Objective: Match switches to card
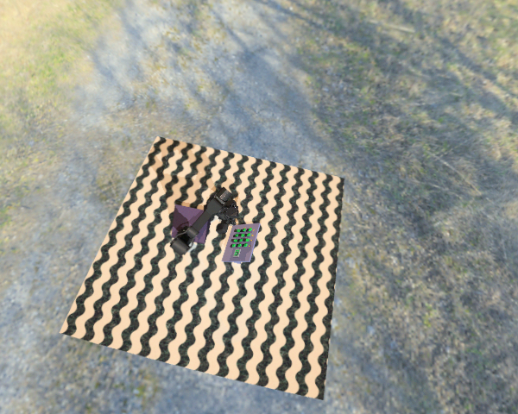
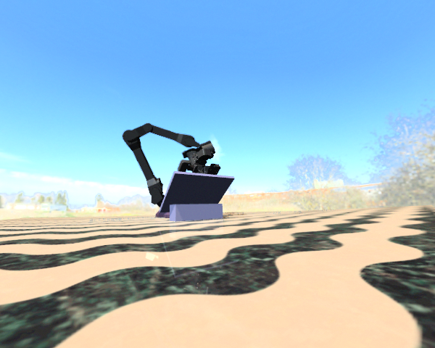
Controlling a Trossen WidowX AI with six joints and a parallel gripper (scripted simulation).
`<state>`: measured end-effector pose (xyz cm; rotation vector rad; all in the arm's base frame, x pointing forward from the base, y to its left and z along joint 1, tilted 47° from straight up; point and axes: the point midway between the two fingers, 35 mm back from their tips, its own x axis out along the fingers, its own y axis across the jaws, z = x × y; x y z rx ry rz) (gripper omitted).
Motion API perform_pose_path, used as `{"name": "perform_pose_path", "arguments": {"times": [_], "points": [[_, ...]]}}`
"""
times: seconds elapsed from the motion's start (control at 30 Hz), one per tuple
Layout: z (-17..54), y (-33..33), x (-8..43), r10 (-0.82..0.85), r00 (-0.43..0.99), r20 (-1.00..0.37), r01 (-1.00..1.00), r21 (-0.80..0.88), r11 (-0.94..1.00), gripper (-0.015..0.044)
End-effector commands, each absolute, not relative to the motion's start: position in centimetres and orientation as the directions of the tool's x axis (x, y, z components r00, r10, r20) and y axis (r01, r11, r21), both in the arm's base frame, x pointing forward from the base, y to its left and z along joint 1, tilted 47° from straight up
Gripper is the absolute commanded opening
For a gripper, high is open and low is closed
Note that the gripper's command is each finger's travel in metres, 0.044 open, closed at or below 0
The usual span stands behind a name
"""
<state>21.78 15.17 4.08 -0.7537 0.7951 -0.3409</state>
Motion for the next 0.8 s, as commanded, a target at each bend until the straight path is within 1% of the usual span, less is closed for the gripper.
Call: {"name": "perform_pose_path", "arguments": {"times": [0.0, 0.27, 0.43, 0.57, 0.77], "points": [[5.0, 14.9, 21.7, -0.544, 0.658, -0.521, 0.007, -0.718, 0.696, 0.0], [11.7, 9.9, 22.8, -0.548, 0.658, -0.517, 0.007, -0.723, 0.691, 0.0], [11.7, 9.7, 23.0, -0.549, 0.657, -0.517, 0.007, -0.723, 0.691, 0.0], [10.2, 8.0, 25.1, -0.56, 0.64, -0.527, 0.009, -0.723, 0.691, 0.0], [10.0, 7.7, 25.4, -0.56, 0.639, -0.527, 0.01, -0.723, 0.69, 0.0]]}}
